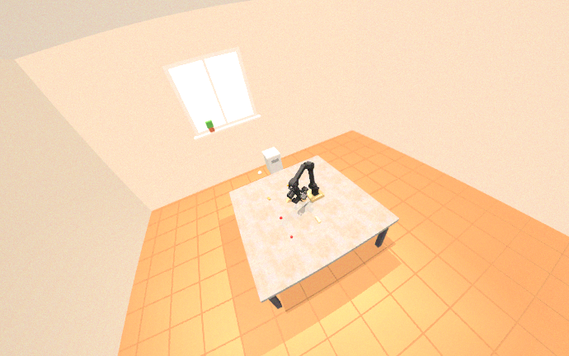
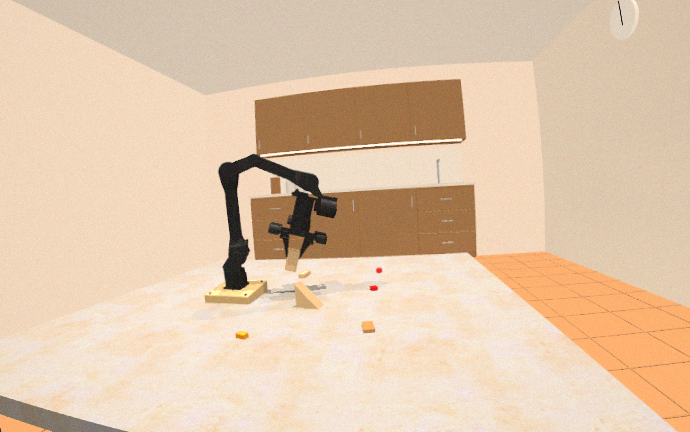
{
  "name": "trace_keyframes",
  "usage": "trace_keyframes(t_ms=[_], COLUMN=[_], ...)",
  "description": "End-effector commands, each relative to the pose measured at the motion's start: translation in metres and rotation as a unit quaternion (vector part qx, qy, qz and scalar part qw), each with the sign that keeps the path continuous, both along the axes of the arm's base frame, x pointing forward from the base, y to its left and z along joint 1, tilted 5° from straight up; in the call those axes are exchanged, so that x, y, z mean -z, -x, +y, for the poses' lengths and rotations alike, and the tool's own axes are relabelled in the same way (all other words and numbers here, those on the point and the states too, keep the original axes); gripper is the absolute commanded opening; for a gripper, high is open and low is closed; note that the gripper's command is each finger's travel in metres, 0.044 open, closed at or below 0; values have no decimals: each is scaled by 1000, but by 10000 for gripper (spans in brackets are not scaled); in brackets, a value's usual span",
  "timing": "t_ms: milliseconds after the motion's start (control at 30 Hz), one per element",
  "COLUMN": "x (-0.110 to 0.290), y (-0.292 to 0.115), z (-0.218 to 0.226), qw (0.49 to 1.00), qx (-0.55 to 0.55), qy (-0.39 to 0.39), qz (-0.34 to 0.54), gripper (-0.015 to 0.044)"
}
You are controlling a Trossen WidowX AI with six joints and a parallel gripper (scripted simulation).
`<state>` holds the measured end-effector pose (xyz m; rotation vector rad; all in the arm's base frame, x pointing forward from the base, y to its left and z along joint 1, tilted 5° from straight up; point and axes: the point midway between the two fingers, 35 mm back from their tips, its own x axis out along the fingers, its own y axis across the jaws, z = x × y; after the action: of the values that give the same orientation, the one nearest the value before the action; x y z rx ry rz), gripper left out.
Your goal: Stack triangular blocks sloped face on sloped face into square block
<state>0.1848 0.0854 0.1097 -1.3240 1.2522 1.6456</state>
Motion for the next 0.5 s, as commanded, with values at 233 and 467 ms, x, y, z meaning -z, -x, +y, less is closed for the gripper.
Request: trace_keyframes(t_ms=[233,467], x=[0,0], y=[2,3], z=[-1,-1], qw=[979,947], qx=[-197,-311], qy=[-51,-76], qz=[-13,-19], gripper=[0,0])
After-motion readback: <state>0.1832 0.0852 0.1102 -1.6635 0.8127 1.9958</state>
